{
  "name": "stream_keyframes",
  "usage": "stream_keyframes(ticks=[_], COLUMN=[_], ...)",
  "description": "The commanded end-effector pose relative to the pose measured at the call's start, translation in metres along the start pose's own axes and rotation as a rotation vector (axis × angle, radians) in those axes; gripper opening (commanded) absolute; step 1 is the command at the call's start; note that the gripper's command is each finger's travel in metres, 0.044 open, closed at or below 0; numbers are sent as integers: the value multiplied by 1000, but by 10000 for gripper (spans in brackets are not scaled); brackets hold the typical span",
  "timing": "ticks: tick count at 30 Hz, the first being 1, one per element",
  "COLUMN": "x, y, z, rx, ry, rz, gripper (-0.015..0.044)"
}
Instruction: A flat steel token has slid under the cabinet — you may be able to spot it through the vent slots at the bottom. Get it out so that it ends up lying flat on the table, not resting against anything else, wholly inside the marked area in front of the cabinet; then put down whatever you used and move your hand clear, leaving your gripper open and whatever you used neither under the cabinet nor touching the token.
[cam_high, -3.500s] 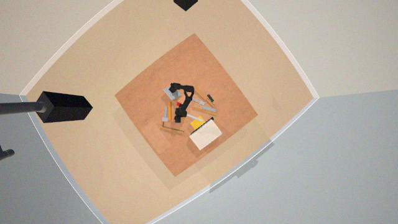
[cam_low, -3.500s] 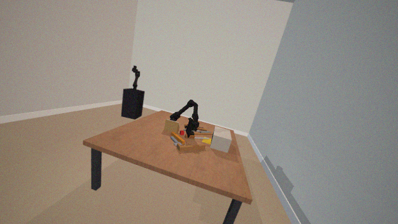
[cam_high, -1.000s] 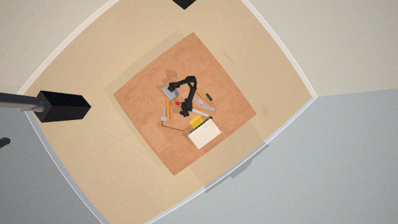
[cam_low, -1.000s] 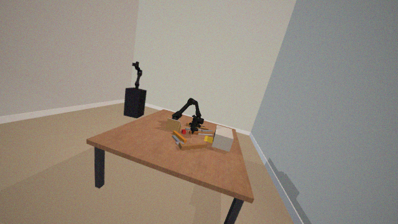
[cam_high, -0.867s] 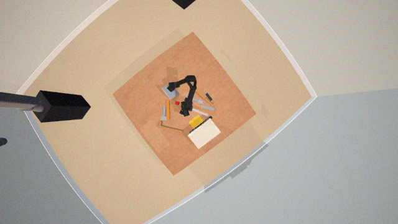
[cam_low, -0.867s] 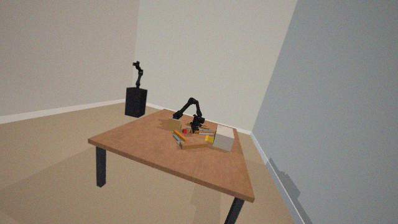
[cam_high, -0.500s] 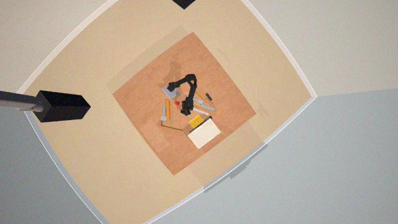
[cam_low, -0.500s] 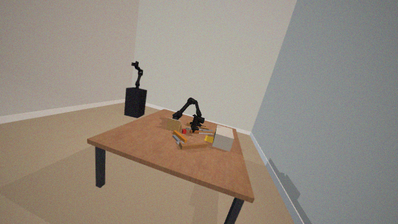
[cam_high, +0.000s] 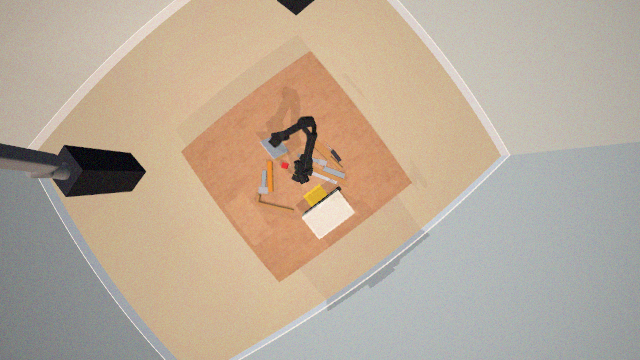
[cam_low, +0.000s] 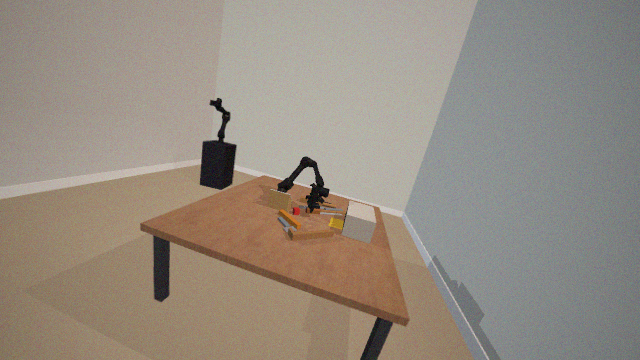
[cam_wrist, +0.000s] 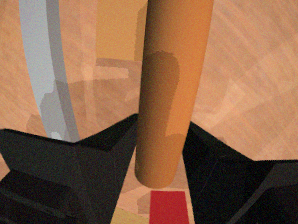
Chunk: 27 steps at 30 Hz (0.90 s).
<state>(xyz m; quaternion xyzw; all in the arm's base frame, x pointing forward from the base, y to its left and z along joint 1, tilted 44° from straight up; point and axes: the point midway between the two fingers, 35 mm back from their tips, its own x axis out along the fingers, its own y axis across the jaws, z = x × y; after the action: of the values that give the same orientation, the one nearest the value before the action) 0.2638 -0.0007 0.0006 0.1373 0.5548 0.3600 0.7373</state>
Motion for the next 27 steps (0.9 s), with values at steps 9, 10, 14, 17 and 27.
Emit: stream_keyframes(ticks=[9, 10, 14, 17, 27], x=[-1, -1, -1, -1, -1], y=[12, 13, 17, 17, 17], z=[3, 3, 4, 4, 3], rx=[-7, -7, -7, -7, -7], ry=[-7, -7, -7, -7, -7], rz=[0, 0, 1, 1, 1], gripper=[0, 0, 0, 0, 0])
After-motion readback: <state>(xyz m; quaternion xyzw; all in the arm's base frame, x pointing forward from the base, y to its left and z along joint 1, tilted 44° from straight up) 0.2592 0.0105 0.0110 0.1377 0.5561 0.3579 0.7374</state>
